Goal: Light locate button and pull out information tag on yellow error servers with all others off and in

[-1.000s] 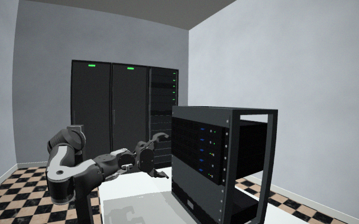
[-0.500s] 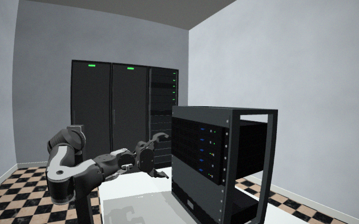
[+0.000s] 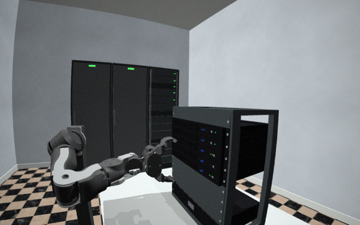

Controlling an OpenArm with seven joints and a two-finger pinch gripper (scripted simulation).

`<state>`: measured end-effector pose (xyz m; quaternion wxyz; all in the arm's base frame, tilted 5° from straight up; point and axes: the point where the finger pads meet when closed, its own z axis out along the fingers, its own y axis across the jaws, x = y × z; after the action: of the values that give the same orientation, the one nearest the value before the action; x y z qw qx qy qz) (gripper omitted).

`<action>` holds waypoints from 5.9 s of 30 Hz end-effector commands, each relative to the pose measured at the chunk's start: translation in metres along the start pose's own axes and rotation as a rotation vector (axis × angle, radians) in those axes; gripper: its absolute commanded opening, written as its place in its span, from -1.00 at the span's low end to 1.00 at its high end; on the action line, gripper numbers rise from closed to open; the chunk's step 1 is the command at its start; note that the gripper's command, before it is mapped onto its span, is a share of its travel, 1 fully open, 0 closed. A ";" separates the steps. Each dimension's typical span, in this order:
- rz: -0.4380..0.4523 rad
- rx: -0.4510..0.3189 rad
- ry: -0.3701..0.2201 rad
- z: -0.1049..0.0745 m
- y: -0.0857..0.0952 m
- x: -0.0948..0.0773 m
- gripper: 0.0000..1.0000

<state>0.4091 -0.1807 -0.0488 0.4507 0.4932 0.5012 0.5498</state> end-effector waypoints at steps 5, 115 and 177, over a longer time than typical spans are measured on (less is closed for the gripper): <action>-0.009 -0.010 0.022 0.015 -0.006 -0.005 1.00; -0.009 -0.010 0.026 0.094 0.004 -0.046 1.00; -0.009 -0.010 0.026 0.094 0.004 -0.046 1.00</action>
<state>0.5067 -0.2170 -0.0486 0.4499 0.4805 0.5066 0.5569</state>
